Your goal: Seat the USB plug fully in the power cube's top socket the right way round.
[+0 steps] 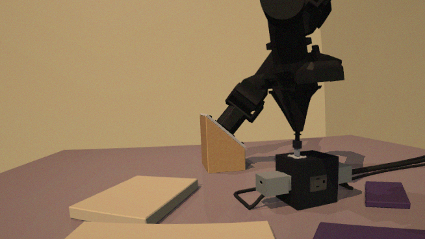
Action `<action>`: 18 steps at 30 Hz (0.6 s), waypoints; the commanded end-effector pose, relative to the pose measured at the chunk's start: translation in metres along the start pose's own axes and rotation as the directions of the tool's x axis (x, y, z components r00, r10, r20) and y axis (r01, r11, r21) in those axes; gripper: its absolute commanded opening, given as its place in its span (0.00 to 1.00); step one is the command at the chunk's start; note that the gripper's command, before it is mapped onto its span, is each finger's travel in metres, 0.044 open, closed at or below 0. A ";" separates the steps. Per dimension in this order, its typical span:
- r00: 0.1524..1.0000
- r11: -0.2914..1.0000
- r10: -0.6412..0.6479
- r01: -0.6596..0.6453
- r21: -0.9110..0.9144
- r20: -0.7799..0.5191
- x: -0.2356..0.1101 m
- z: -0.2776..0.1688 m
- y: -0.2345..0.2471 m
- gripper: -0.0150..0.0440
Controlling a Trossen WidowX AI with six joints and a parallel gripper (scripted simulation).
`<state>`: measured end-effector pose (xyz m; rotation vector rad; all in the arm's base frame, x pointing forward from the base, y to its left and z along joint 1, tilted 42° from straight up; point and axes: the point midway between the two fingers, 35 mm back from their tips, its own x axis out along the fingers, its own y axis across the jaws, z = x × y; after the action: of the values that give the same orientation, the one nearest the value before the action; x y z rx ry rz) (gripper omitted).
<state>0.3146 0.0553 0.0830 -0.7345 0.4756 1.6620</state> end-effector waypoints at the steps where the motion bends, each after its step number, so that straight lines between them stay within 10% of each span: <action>1: 1.000 1.000 -0.002 0.002 0.004 0.002 0.001 0.000 0.000 0.25; 18: 1.000 1.000 -0.002 0.002 0.004 0.002 0.003 0.000 0.000 0.25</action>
<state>0.3144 0.0567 0.0814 -0.7343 0.4755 1.6621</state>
